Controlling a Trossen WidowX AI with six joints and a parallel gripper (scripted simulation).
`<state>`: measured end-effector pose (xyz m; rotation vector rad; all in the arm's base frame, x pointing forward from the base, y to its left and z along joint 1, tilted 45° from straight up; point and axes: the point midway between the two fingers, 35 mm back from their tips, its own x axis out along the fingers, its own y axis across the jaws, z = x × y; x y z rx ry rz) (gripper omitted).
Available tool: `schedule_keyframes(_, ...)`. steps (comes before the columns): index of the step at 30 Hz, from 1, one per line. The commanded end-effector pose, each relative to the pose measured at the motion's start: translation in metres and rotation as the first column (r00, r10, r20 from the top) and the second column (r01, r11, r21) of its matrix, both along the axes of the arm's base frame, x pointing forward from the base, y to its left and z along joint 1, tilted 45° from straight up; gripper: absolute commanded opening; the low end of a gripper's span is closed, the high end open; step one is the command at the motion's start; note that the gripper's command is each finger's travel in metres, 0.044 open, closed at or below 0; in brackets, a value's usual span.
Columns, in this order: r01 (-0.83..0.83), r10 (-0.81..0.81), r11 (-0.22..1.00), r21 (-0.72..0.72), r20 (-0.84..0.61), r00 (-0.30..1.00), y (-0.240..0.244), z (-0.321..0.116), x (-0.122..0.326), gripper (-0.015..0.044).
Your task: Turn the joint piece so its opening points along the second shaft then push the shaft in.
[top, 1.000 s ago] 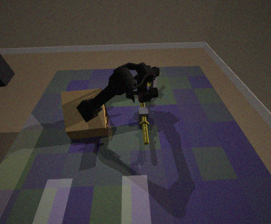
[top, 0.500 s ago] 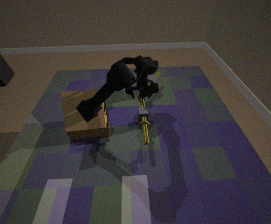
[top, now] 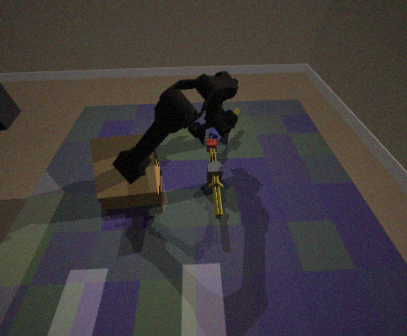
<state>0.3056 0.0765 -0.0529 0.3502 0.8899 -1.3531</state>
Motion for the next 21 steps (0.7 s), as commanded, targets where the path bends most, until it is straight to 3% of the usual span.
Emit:
schedule_keyframes(1,-0.084,0.085,0.996,0.015,-0.078,0.993,0.009,0.007,0.002,0.0440)
schedule_keyframes(11,-0.318,0.325,0.945,0.075,-0.300,0.897,0.030,0.029,0.002,0.0440)
schedule_keyframes(21,-0.511,0.530,0.840,0.185,-0.485,0.696,0.051,0.052,0.000,0.0440)
